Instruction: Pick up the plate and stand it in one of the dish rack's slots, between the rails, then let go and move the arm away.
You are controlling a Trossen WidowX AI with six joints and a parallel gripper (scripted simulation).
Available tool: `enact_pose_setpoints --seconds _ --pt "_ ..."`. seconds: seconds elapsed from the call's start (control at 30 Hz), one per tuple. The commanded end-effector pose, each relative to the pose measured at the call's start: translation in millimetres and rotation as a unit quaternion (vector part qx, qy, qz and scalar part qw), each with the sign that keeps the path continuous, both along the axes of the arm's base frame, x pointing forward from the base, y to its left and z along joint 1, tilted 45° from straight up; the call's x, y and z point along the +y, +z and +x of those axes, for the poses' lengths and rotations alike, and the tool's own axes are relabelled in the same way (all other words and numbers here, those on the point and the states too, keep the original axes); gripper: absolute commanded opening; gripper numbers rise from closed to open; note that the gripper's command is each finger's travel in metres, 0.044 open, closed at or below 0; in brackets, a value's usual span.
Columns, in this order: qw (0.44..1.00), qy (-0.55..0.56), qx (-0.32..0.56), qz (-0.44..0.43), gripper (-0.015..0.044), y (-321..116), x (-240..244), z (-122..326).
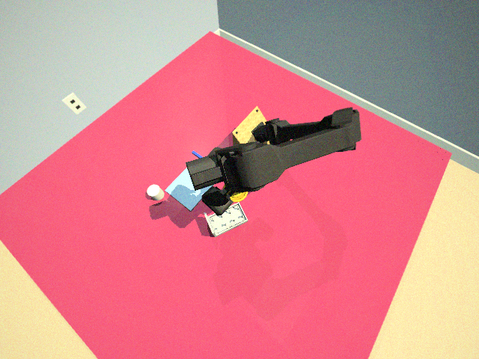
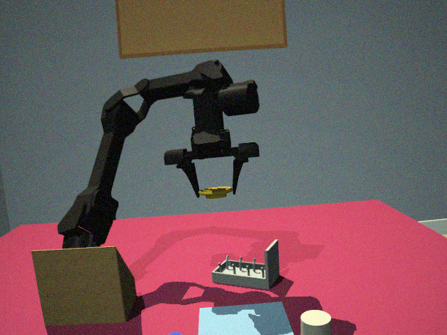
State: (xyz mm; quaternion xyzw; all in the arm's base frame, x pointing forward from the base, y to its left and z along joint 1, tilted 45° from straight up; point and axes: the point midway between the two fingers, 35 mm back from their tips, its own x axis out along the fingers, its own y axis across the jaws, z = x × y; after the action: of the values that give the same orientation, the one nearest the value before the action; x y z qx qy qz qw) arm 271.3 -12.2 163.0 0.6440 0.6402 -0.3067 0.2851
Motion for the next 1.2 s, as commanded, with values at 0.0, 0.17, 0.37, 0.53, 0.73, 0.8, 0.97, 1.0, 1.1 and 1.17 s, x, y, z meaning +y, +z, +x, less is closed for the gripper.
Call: enact_pose_setpoints --seconds 0.0,0.17,0.37,0.53,0.73,0.8,0.97,1.0,1.1,1.17 --pt "0.998 -0.046 0.036 0.001 0.0000 7.4 9.7 -9.9" --pt "0.990 -0.112 0.090 0.000 0.0000 15.0 22.0 -23.0" --pt "0.983 -0.144 0.116 0.000 0.0000 18.3 27.9 -29.7" --pt "0.986 -0.122 0.105 -0.029 0.0000 8.6 30.8 -31.6" --pt "0.990 -0.072 0.075 -0.098 0.0000 -13.3 36.2 -34.7" --pt "0.989 -0.056 0.064 -0.121 0.0000 -19.9 37.7 -35.2" --pt "0.984 -0.019 0.034 -0.174 0.0000 -35.4 41.0 -35.5" --pt "0.982 -0.012 0.028 -0.185 0.0000 -38.2 41.6 -35.4" --pt "0.976 0.009 0.007 -0.216 0.0000 -46.4 43.3 -34.9" --pt "0.971 0.022 -0.007 -0.236 0.0000 -51.5 44.4 -34.2"
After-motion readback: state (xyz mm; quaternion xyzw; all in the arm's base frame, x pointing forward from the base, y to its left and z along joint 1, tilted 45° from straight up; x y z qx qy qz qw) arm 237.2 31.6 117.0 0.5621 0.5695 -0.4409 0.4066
